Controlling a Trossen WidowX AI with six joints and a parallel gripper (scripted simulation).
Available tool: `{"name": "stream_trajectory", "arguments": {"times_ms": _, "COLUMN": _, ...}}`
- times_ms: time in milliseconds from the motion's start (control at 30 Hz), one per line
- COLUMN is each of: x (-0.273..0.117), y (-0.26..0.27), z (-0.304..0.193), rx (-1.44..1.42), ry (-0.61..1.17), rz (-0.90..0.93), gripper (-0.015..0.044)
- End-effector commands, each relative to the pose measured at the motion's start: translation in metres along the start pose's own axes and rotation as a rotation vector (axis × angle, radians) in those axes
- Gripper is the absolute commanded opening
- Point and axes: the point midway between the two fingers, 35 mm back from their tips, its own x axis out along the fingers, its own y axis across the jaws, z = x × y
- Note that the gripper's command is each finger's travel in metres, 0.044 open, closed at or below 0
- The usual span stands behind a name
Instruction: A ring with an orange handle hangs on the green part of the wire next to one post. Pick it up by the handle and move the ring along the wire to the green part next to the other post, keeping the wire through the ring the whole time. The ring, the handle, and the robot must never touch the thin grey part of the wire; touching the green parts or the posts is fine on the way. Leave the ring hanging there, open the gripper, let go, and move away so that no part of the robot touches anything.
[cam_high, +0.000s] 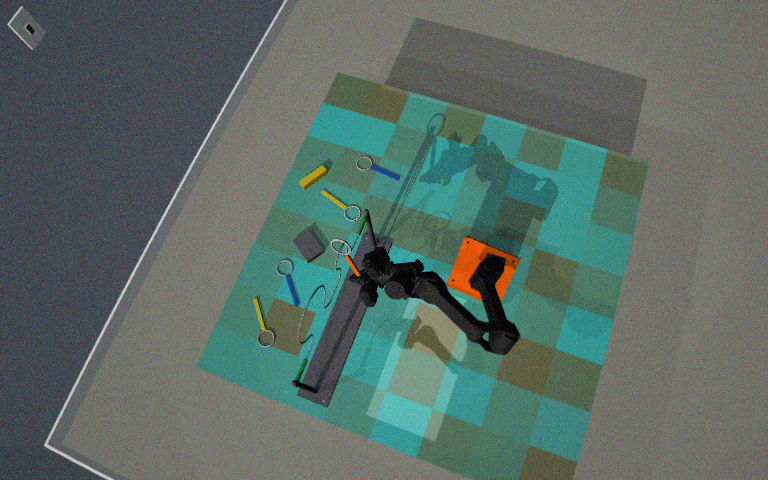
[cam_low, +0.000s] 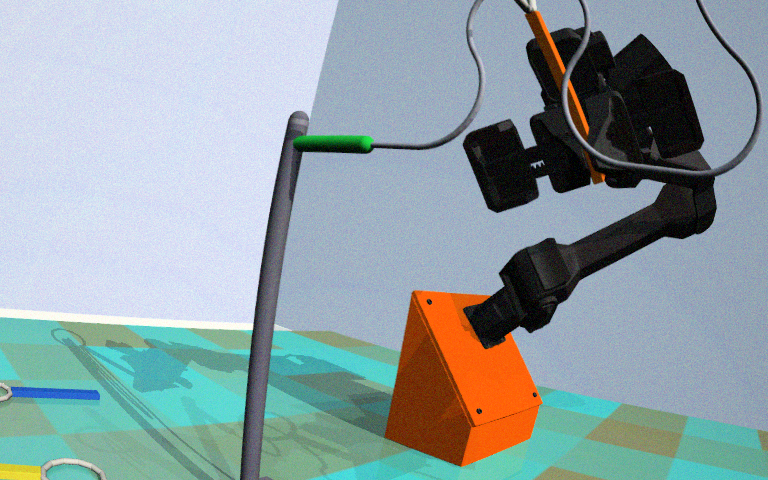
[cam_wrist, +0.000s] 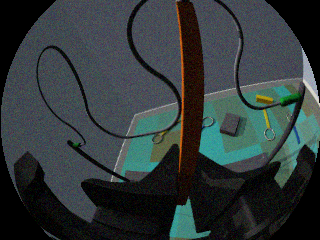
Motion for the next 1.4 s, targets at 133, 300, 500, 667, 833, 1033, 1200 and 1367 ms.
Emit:
{"name": "stream_trajectory", "arguments": {"times_ms": 133, "x": 0.001, "y": 0.011, "z": -0.001, "rx": 0.166, "ry": -0.017, "rz": 0.087, "gripper": -0.015}}
{"name": "stream_trajectory", "arguments": {"times_ms": 300, "x": 0.001, "y": 0.017, "z": 0.0, "rx": 0.242, "ry": -0.027, "rz": 0.13, "gripper": -0.015}}
{"name": "stream_trajectory", "arguments": {"times_ms": 500, "x": 0.001, "y": 0.025, "z": 0.003, "rx": 0.338, "ry": -0.04, "rz": 0.184, "gripper": -0.015}}
{"name": "stream_trajectory", "arguments": {"times_ms": 667, "x": 0.0, "y": 0.03, "z": 0.005, "rx": 0.409, "ry": -0.049, "rz": 0.223, "gripper": -0.015}}
{"name": "stream_trajectory", "arguments": {"times_ms": 833, "x": -0.001, "y": 0.036, "z": 0.007, "rx": 0.48, "ry": -0.059, "rz": 0.263, "gripper": -0.015}}
{"name": "stream_trajectory", "arguments": {"times_ms": 1033, "x": -0.002, "y": 0.042, "z": 0.011, "rx": 0.572, "ry": -0.071, "rz": 0.314, "gripper": -0.015}}
{"name": "stream_trajectory", "arguments": {"times_ms": 1200, "x": -0.003, "y": 0.048, "z": 0.015, "rx": 0.662, "ry": -0.083, "rz": 0.364, "gripper": -0.015}}
{"name": "stream_trajectory", "arguments": {"times_ms": 1367, "x": -0.006, "y": 0.054, "z": 0.02, "rx": 0.764, "ry": -0.096, "rz": 0.421, "gripper": -0.015}}
